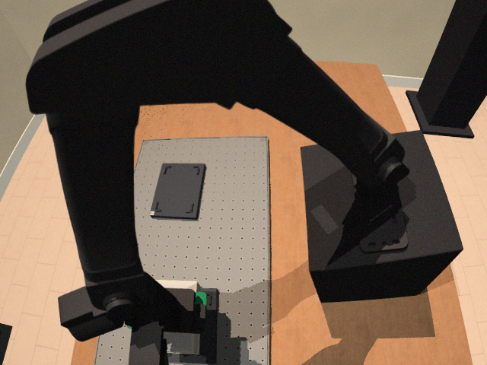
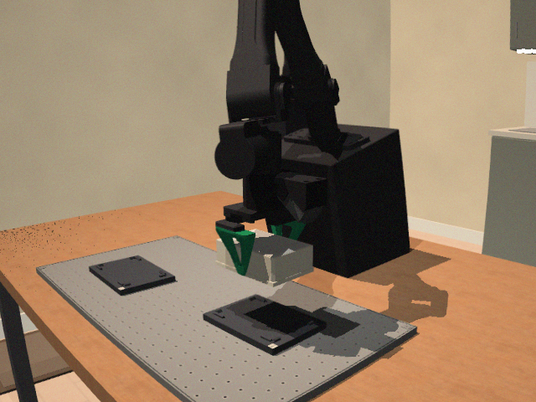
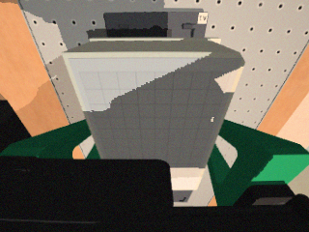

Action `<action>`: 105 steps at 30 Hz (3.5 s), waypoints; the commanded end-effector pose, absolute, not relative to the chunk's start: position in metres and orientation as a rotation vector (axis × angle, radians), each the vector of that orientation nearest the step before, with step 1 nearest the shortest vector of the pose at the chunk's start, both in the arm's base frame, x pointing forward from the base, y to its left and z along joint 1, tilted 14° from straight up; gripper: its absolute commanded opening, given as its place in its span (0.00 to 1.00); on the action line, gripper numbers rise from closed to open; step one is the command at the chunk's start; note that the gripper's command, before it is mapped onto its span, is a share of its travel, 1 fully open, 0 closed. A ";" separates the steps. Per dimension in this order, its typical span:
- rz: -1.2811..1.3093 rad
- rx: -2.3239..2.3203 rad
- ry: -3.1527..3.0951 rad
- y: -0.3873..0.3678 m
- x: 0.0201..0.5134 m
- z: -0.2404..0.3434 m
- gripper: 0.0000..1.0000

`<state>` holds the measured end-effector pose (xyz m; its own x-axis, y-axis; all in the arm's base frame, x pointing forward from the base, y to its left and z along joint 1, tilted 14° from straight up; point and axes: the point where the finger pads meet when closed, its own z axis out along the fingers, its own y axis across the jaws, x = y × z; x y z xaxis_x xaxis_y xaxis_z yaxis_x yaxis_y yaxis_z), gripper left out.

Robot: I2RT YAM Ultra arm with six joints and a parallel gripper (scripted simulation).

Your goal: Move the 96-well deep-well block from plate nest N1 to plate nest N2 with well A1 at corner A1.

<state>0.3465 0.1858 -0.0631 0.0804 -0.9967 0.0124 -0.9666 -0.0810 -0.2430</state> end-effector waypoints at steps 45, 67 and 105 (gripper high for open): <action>-0.261 -2.100 2.057 0.051 0.380 -0.050 0.00; -0.264 -2.101 2.058 -0.008 0.394 -0.047 0.00; -0.268 -2.102 2.059 -0.119 0.420 -0.041 0.00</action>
